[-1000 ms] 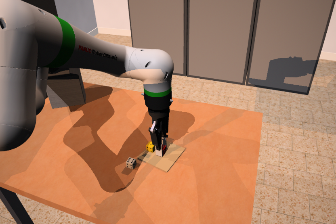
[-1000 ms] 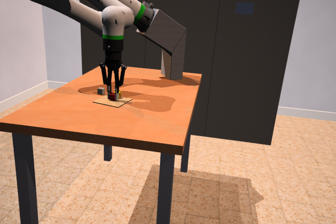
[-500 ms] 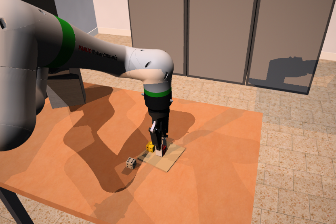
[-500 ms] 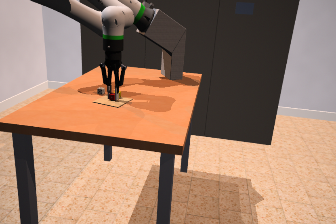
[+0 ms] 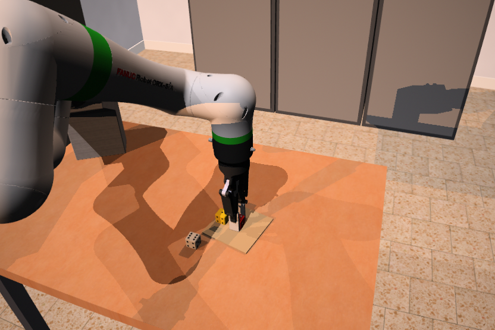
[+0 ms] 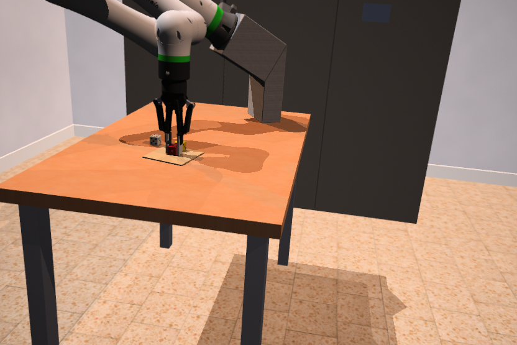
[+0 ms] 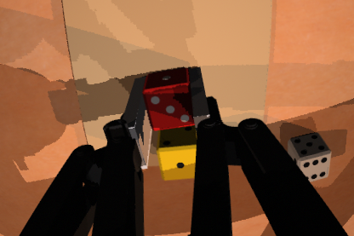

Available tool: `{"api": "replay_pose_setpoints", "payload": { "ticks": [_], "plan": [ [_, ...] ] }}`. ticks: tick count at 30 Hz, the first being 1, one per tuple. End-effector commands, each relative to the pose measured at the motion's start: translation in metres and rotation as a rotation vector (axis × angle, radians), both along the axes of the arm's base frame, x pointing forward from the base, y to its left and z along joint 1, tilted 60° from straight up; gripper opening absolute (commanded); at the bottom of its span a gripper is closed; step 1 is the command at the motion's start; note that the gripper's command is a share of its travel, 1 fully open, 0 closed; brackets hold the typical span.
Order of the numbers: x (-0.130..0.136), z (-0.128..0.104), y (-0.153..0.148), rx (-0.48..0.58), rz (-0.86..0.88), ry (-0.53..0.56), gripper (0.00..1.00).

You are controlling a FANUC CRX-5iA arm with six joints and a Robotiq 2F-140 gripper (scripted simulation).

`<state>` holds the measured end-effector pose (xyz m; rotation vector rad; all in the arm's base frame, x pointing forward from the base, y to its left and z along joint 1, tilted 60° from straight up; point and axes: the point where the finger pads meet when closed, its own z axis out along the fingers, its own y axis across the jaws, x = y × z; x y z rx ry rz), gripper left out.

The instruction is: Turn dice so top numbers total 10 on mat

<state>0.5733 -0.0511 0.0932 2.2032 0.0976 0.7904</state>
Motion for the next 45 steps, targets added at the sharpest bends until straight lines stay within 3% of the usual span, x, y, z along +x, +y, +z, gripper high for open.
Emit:
{"api": "replay_pose_setpoints", "payload": {
  "ticks": [1,39,45],
  "plan": [
    [0.0001,-0.0001,0.0002,0.0,0.0,0.0,0.16],
    [0.0001,-0.0001,0.0001,0.0,0.0,0.0,0.16],
    [0.0001,-0.0001,0.0001,0.0,0.0,0.0,0.21]
  ]
}}
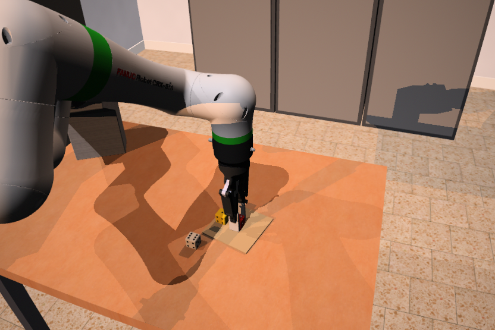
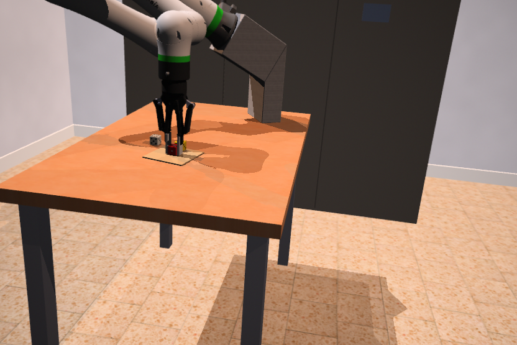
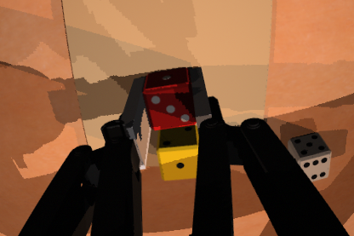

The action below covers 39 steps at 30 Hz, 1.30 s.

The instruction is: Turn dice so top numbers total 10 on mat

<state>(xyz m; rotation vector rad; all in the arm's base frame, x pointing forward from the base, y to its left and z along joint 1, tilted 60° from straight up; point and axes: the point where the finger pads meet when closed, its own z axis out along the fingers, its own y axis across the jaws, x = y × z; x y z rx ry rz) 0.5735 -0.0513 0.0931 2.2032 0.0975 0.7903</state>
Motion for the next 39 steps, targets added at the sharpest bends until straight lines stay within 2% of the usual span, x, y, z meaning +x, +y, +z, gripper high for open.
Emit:
{"api": "replay_pose_setpoints", "payload": {
  "ticks": [1,9,24,39],
  "plan": [
    [0.0,0.0,0.0,0.0,0.0,0.0,0.23],
    [0.0,0.0,0.0,0.0,0.0,0.0,0.28],
    [-0.002,0.002,0.002,0.0,0.0,0.0,0.28],
    [-0.038,0.033,0.043,0.0,0.0,0.0,0.28]
  ]
}}
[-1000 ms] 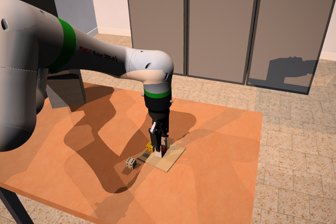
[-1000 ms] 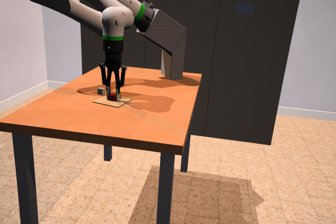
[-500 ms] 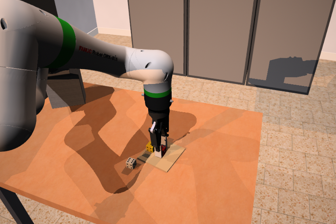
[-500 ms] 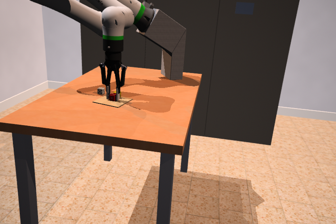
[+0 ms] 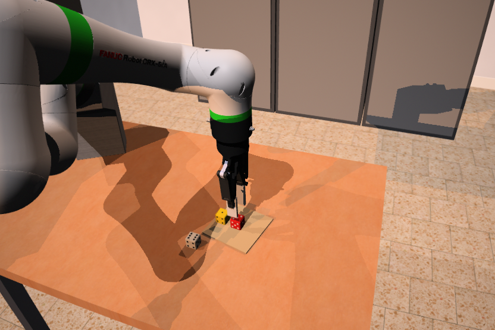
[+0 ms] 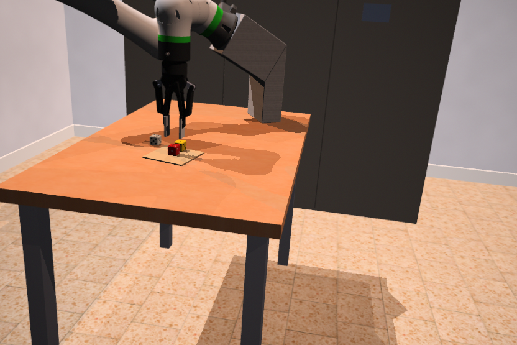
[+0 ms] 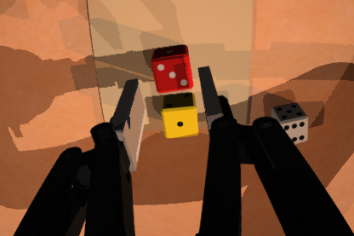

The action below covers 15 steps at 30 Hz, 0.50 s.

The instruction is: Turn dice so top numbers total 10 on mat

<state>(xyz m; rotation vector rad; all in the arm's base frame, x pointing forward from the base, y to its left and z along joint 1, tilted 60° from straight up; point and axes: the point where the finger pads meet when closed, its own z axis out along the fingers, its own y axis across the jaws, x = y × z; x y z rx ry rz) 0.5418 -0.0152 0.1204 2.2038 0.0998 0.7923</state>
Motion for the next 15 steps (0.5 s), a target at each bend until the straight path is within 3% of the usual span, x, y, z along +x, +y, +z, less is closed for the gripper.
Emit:
{"api": "replay_pose_setpoints", "payload": {
  "ticks": [1,12,13,15],
  "plan": [
    [-0.006,0.006,0.007,0.0,-0.002,0.0,0.28],
    [-0.02,0.018,0.023,0.0,-0.002,0.0,0.28],
    [-0.02,0.018,0.023,0.0,-0.002,0.0,1.0],
    [-0.02,0.018,0.023,0.0,-0.002,0.0,1.0]
  ]
}}
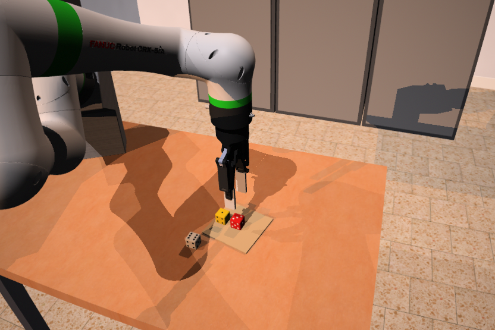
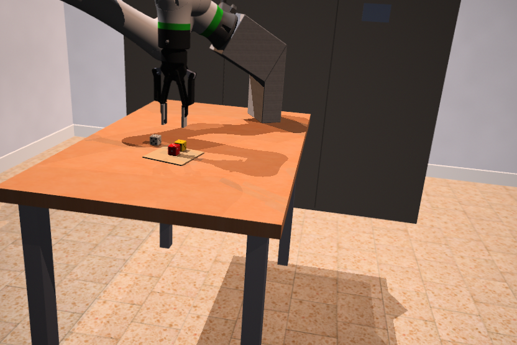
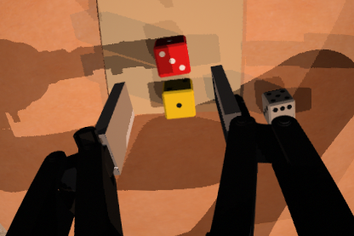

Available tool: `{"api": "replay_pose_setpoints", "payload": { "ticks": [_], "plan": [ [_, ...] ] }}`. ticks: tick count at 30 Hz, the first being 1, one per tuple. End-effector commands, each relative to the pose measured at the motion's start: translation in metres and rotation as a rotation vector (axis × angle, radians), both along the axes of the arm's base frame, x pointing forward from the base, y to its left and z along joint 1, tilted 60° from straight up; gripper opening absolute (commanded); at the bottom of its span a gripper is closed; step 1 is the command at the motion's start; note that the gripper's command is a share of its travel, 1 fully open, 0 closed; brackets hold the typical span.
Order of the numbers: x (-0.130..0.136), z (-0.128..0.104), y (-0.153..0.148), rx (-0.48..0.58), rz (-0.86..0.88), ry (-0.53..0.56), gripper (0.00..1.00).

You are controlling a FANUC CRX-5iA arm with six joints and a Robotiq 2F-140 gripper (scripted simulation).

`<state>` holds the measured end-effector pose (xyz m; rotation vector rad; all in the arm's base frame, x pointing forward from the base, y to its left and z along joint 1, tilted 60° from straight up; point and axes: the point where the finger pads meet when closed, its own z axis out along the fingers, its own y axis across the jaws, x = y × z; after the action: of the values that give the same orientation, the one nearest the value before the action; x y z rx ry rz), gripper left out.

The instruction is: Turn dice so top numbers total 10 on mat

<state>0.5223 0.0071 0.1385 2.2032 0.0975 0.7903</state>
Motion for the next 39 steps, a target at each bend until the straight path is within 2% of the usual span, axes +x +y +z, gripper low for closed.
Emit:
{"api": "replay_pose_setpoints", "payload": {
  "ticks": [1,23,34,37,39],
  "plan": [
    [0.0,0.0,0.0,0.0,0.0,0.0,1.0],
    [-0.001,0.001,-0.002,-0.016,0.015,0.018,1.0],
    [-0.02,0.012,-0.028,-0.253,0.226,0.291,1.0],
    [-0.021,0.013,-0.03,-0.268,0.24,0.309,1.0],
    [-0.027,0.015,-0.039,-0.344,0.307,0.396,1.0]
  ]
}}
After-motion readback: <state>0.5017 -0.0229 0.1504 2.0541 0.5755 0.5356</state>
